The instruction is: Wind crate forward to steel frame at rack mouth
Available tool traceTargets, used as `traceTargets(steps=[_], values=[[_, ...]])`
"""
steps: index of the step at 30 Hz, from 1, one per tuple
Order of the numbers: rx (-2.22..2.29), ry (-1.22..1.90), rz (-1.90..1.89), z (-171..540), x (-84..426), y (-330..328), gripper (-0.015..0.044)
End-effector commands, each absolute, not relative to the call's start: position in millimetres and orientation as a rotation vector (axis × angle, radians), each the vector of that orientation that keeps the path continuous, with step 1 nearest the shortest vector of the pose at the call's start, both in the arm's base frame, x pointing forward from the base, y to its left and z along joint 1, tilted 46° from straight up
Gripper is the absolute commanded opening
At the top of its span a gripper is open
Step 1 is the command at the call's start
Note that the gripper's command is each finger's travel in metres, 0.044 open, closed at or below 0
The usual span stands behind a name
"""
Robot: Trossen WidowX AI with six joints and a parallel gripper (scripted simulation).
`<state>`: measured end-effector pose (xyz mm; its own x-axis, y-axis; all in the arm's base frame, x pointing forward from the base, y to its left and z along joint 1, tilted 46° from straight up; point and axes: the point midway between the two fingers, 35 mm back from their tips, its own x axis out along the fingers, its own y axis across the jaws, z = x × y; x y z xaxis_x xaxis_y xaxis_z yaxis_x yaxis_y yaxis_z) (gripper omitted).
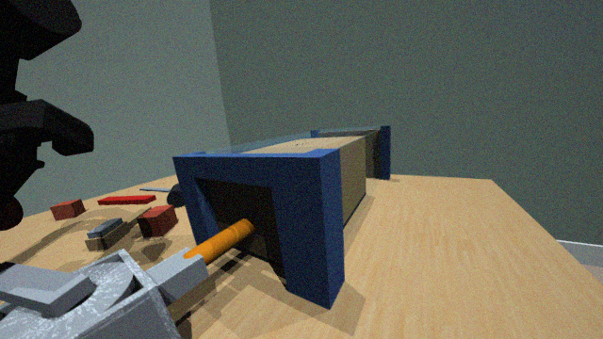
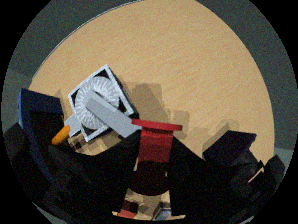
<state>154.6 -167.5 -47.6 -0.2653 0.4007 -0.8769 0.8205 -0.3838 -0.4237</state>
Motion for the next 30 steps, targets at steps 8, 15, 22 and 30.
traceTargets(steps=[8, 15, 22, 30], values=[[1.607, 1.487, -1.729, -58.9, 135.7, -178.4, 0.0], [1.606, 1.487, -1.73, -63.3, 129.8, -183.5, 0.0], [1.606, 1.486, -1.731, -67.7, 124.8, -188.5, 0.0], [1.605, 1.485, -1.731, -73.3, 119.6, -194.8, 0.0]])
